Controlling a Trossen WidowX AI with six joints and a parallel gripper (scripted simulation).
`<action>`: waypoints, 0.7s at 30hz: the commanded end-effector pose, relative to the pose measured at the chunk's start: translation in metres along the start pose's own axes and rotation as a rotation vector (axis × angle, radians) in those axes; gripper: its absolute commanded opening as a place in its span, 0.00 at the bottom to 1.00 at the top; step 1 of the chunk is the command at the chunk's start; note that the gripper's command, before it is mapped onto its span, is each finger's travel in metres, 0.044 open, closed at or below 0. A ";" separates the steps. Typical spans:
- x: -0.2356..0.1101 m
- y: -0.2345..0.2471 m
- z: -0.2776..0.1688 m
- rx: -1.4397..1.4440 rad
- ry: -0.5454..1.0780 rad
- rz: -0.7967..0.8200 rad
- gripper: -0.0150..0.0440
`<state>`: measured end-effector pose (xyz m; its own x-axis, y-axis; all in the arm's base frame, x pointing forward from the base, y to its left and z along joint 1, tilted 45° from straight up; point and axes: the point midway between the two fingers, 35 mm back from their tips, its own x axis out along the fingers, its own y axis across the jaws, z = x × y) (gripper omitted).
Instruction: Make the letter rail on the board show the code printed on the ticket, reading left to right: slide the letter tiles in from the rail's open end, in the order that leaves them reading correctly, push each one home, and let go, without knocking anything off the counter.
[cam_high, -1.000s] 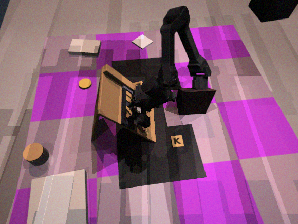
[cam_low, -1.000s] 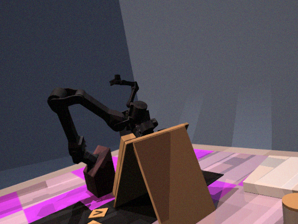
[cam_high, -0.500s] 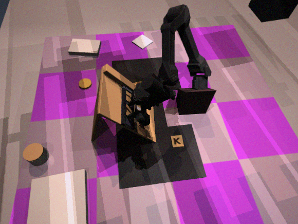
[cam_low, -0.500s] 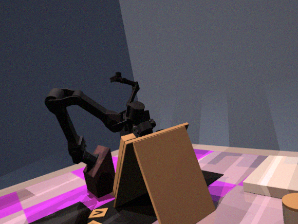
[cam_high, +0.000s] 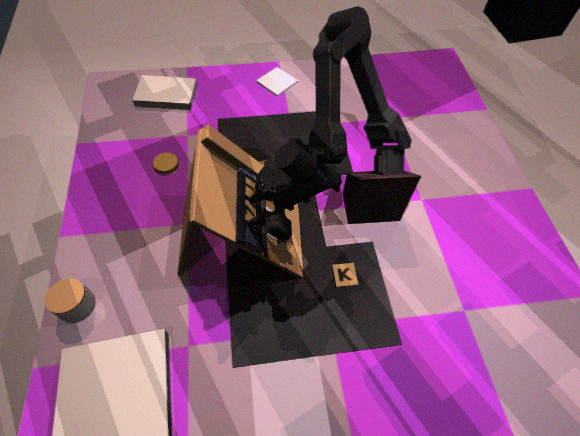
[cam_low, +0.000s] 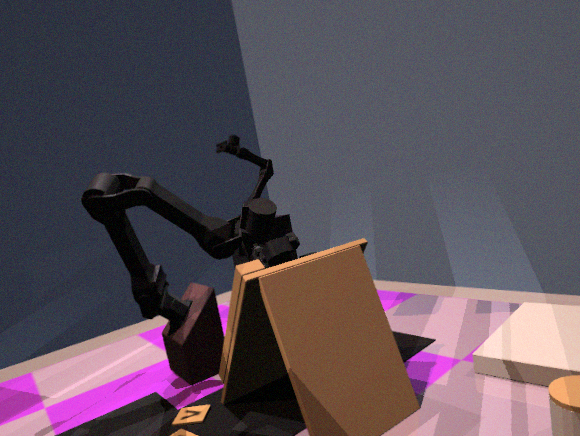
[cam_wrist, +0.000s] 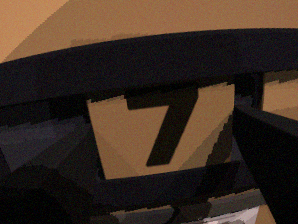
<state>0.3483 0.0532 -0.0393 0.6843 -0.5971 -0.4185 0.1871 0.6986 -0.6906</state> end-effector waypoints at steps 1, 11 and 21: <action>0.000 -0.003 -0.001 -0.006 0.002 0.002 0.25; 0.000 -0.004 0.000 0.000 0.000 0.000 0.48; -0.009 -0.004 0.000 -0.006 0.002 0.003 0.75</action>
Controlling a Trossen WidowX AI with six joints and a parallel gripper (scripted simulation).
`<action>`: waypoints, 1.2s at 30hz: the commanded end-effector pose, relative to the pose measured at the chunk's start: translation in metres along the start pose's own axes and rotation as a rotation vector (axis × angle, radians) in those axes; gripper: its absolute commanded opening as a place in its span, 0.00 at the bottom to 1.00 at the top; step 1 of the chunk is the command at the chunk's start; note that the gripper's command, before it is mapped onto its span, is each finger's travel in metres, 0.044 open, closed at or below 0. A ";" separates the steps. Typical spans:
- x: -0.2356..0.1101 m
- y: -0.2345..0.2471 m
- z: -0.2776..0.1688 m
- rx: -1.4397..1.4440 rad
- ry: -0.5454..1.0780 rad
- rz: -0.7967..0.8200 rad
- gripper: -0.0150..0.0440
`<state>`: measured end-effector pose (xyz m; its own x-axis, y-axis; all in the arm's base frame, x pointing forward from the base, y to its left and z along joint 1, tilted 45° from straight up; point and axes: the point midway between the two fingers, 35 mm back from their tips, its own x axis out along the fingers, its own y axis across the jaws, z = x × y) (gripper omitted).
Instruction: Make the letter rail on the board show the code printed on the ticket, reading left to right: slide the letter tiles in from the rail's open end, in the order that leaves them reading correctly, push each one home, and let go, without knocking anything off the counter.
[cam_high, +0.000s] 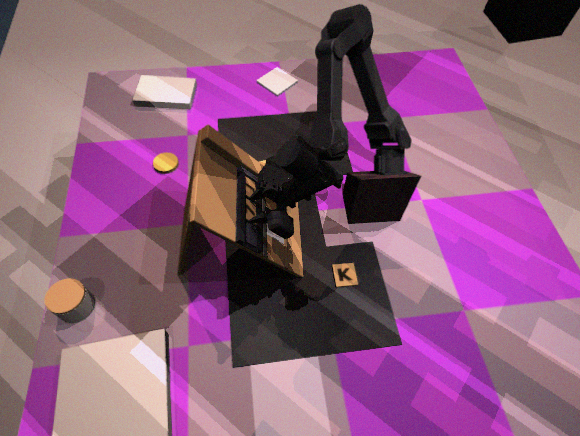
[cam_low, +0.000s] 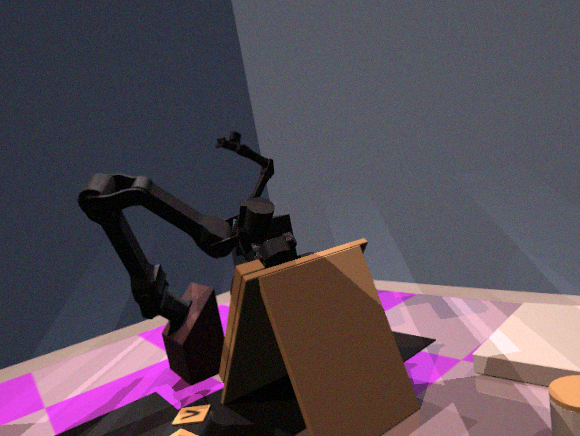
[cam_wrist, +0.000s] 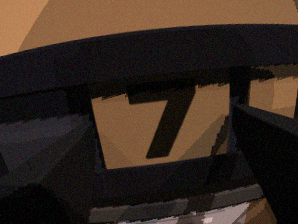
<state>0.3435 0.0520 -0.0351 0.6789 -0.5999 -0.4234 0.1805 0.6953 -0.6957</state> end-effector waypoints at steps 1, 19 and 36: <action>-0.006 0.001 0.001 0.003 -0.006 0.002 0.75; -0.024 0.003 0.001 0.003 -0.005 0.003 0.75; -0.038 0.003 0.001 0.003 -0.005 0.004 0.75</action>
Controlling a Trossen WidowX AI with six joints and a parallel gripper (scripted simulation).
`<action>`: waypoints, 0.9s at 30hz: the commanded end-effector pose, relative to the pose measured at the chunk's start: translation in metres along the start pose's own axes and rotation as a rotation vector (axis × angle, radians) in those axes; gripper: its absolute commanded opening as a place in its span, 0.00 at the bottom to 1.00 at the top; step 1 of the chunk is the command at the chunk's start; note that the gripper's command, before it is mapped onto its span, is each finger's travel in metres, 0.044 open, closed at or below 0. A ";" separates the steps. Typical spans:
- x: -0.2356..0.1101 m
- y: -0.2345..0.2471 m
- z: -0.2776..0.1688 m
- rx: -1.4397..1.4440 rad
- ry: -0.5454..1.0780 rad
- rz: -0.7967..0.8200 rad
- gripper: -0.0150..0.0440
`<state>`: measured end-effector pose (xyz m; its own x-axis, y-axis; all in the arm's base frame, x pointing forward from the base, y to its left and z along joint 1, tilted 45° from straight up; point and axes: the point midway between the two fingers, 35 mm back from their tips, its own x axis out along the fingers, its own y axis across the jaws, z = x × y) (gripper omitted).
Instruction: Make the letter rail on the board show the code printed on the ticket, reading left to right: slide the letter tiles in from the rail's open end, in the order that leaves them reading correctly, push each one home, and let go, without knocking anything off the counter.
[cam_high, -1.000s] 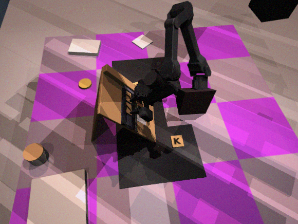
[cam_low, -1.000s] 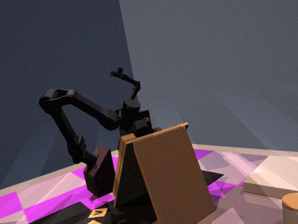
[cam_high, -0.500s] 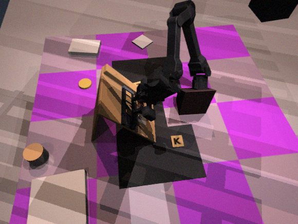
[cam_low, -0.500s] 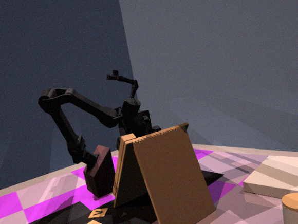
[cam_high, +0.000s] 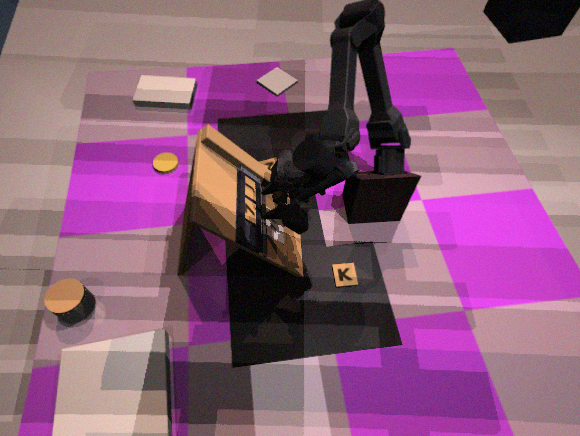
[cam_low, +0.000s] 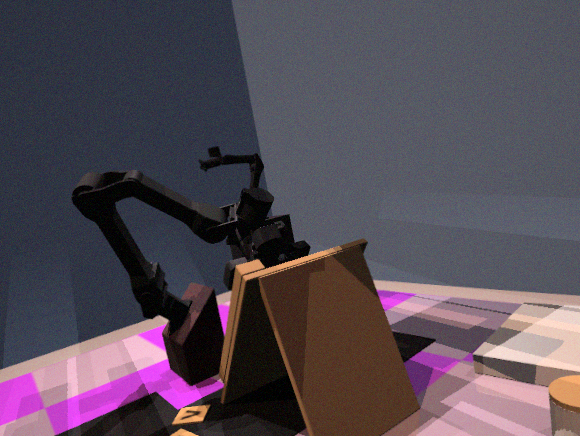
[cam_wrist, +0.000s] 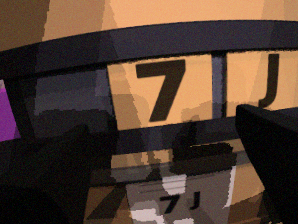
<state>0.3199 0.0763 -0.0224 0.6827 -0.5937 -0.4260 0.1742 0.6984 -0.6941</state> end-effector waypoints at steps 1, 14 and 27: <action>-0.003 -0.001 0.001 0.005 -0.001 -0.003 0.75; -0.003 0.000 0.001 0.000 0.000 0.000 0.31; 0.004 0.014 0.005 -0.020 0.081 0.043 0.25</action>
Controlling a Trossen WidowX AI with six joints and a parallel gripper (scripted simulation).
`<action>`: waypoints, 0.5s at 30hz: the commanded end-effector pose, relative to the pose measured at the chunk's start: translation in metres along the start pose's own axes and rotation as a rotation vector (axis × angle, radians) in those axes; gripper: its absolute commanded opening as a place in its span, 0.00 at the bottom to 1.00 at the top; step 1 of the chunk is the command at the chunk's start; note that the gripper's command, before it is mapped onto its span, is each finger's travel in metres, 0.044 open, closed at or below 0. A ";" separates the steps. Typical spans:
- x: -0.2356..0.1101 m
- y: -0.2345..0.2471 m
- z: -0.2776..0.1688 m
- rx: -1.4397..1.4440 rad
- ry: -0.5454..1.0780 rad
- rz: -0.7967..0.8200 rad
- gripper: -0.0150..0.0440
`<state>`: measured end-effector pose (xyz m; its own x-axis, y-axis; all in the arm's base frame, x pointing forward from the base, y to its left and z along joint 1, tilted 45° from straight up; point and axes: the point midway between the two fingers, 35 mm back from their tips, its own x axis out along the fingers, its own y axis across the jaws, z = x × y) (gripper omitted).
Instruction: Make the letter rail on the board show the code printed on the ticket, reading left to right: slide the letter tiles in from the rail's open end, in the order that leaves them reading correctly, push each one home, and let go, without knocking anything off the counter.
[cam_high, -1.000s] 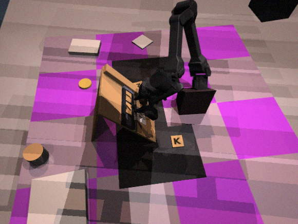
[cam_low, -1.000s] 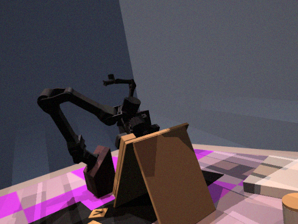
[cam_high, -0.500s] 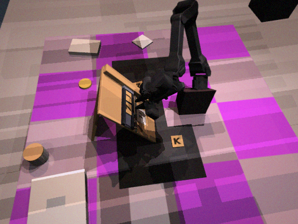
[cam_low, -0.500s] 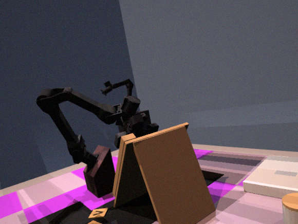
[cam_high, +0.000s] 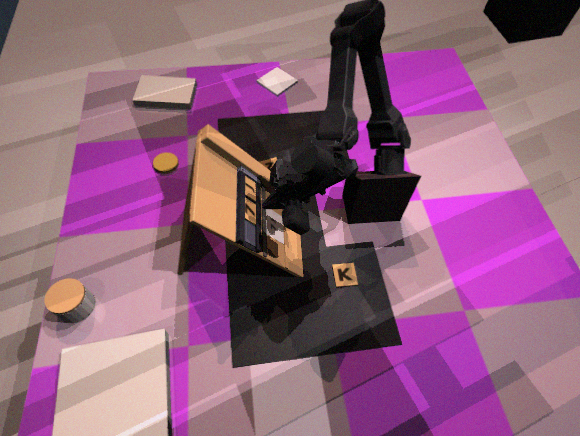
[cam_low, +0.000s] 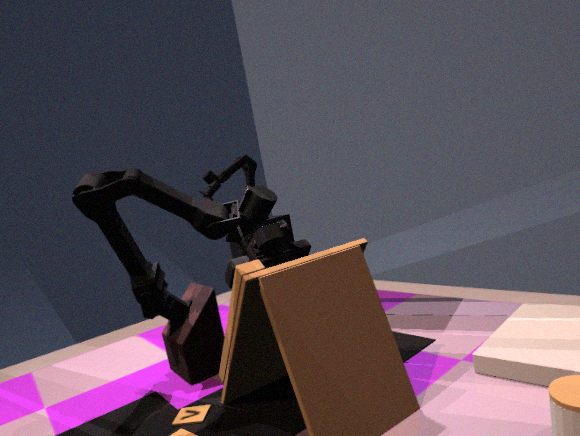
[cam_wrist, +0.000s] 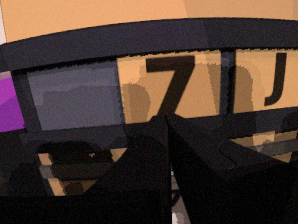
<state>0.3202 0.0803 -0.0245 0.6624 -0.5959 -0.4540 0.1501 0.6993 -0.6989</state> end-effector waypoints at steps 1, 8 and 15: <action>0.007 0.015 0.007 -0.007 0.084 0.045 0.25; 0.018 0.033 0.016 -0.007 0.341 0.079 0.25; 0.018 0.029 0.023 0.027 0.606 0.015 0.25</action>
<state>0.3524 0.1008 -0.0455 0.2931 -0.6662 -0.6858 0.1199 0.7372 -0.6649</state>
